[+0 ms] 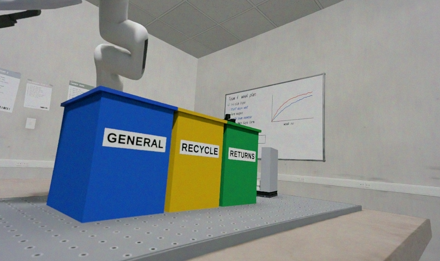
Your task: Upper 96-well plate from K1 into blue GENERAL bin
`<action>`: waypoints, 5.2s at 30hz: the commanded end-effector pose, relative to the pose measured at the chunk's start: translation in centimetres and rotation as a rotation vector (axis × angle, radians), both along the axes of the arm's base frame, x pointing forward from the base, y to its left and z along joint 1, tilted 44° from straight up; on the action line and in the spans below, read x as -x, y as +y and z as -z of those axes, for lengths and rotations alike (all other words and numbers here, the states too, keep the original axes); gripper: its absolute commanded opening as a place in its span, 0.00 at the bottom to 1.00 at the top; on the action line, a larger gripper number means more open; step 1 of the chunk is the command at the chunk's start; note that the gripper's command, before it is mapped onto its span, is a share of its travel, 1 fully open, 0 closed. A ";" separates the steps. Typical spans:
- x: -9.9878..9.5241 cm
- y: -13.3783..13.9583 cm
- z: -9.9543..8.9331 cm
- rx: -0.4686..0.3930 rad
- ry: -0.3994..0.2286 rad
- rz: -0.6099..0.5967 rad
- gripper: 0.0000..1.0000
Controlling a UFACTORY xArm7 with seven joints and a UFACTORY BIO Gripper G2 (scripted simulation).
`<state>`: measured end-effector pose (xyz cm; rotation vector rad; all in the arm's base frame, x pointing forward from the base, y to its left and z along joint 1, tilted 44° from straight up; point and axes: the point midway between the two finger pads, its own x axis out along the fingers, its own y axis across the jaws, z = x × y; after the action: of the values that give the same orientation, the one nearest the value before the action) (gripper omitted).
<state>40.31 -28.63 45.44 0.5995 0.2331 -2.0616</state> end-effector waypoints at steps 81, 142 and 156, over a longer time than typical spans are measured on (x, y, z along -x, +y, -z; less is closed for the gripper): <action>-6.6 22.8 2.0 0.967 -0.274 -1.113 0.37; 2.5 41.9 10.1 1.527 -0.447 -1.975 0.37; 2.8 42.2 10.4 1.527 -0.448 -1.975 0.37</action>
<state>37.52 13.56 34.98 -0.2612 -0.7228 0.1767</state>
